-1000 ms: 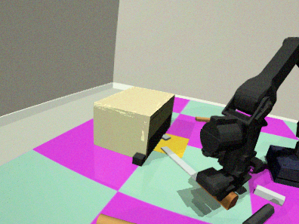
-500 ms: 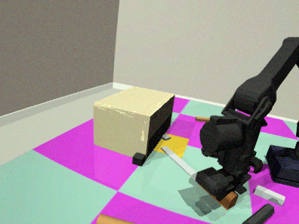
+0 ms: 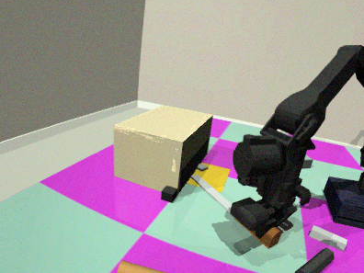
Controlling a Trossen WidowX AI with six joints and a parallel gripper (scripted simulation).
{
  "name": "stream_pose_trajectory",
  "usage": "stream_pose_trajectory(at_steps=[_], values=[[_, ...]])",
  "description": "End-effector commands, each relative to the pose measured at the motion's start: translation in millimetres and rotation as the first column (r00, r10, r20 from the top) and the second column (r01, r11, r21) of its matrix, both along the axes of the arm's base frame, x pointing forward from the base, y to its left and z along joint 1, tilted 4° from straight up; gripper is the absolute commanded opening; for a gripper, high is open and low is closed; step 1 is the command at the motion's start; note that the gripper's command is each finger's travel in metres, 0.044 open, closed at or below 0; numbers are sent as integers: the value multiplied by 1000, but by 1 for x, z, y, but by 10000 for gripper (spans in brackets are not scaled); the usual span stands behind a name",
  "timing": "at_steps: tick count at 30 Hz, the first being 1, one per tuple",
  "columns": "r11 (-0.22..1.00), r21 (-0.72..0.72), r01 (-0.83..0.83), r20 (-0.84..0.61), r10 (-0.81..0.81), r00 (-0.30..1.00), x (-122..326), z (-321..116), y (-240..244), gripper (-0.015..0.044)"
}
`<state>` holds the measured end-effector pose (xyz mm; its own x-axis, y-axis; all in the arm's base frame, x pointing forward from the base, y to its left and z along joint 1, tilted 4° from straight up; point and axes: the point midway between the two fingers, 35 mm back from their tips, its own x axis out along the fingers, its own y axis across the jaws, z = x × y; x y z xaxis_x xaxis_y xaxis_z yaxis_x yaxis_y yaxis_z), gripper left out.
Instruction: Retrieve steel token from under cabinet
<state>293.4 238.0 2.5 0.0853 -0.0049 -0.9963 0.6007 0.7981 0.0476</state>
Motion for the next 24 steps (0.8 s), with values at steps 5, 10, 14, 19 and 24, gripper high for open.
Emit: stream_pose_trajectory(at_steps=[5, 10, 14, 19, 24], values=[[1000, -2, -1, 4, 1, 1000, 15, 2, -11, 0], [1000, -2, -1, 5, 1, 1000, 22, 2, -16, 0], [1000, -3, -2, 6, 2, 1000, 28, 3, -20, 0], [1000, -3, -2, 6, 2, 1000, 35, 4, -26, 0], [1000, -4, -2, 7, 2, 1000, 43, 5, -32, 0]])
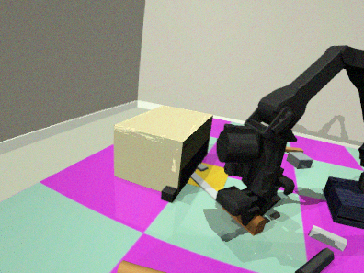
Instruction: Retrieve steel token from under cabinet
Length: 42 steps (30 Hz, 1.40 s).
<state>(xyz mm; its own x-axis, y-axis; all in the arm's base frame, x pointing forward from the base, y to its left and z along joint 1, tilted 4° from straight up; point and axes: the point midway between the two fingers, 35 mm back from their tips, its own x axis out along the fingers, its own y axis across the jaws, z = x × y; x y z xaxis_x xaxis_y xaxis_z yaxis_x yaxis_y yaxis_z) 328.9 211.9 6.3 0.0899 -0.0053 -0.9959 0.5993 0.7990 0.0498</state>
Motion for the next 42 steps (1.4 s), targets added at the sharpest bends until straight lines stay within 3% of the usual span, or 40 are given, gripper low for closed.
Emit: stream_pose_trajectory(at_steps=[1, 24, 42], values=[[1000, -3, 0, 3, 0, 1000, 9, 1, -7, 0], [1000, -5, 0, 6, 0, 1000, 44, 5, -34, 0], [1000, -6, 0, 5, 0, 1000, 37, 3, -44, 0]])
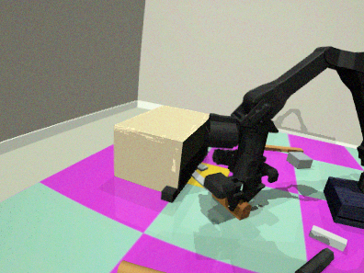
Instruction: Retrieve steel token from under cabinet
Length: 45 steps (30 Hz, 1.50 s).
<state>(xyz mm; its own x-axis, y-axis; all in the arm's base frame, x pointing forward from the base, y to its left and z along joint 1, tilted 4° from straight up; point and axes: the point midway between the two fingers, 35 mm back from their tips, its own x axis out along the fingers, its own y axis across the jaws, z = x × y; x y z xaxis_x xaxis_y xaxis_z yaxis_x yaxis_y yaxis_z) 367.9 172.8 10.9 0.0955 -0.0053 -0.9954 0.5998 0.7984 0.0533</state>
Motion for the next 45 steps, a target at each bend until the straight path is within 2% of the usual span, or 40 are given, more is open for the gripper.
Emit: stream_pose_trajectory(at_steps=[1, 21, 45], values=[[1000, -7, -1, -1, 1, 1000, -3, -1, -6, 0], [1000, -8, -1, -2, 1, 1000, -13, -2, -18, 0], [1000, -5, -1, -4, 1, 1000, -45, -6, 9, 0]])
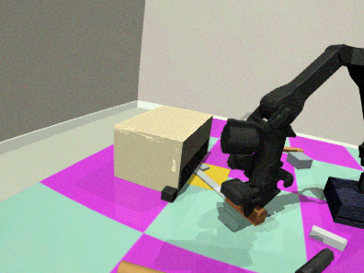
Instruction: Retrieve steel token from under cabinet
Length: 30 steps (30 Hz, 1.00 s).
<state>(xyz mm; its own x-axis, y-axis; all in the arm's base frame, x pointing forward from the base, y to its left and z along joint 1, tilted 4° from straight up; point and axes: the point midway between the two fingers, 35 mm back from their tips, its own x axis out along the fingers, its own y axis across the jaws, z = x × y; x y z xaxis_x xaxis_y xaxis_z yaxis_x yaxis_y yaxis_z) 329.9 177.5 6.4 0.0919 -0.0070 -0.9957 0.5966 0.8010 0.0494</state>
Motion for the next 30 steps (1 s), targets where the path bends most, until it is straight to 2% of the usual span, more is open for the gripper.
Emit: stream_pose_trajectory(at_steps=[1, 30], values=[[1000, -3, 3, -1, -3, 1000, -8, -2, 6, 0], [1000, 0, 3, -4, -3, 1000, -47, -6, 39, 0]])
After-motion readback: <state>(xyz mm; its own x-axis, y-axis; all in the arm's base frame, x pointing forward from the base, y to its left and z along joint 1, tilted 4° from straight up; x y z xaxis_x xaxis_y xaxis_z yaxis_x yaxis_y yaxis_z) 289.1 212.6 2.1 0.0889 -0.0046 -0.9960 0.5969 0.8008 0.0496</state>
